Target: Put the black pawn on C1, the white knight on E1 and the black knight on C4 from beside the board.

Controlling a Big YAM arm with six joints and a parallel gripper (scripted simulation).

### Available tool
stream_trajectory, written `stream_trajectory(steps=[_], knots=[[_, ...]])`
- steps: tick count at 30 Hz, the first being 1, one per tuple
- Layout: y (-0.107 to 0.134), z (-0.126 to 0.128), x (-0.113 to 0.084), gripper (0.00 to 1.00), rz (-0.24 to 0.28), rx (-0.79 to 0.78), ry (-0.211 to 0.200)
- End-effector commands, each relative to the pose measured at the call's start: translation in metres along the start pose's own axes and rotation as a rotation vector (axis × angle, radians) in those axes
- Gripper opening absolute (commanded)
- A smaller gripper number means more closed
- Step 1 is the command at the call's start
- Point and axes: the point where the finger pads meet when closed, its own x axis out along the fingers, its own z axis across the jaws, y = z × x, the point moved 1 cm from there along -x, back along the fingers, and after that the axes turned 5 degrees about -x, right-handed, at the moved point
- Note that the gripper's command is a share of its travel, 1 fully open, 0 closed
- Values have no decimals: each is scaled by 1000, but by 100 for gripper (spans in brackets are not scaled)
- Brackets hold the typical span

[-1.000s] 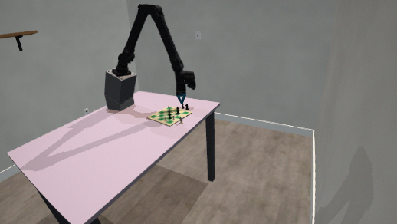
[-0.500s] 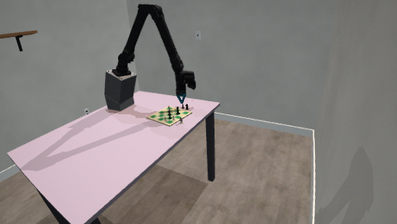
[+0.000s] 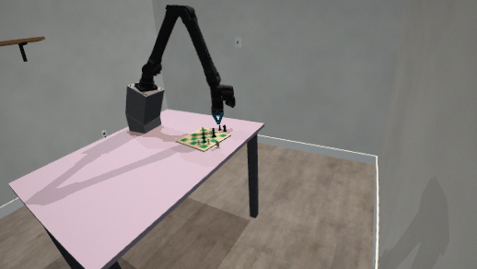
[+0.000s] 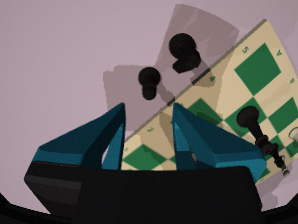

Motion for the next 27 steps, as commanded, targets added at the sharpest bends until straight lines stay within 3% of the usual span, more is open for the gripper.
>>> stream_trajectory(steps=[1,13,27], knots=[[2,-5,6,34,-6,2,4],[-11,-9,10,34,-26,3,11],[-8,-10,36,34,-23,4,11]])
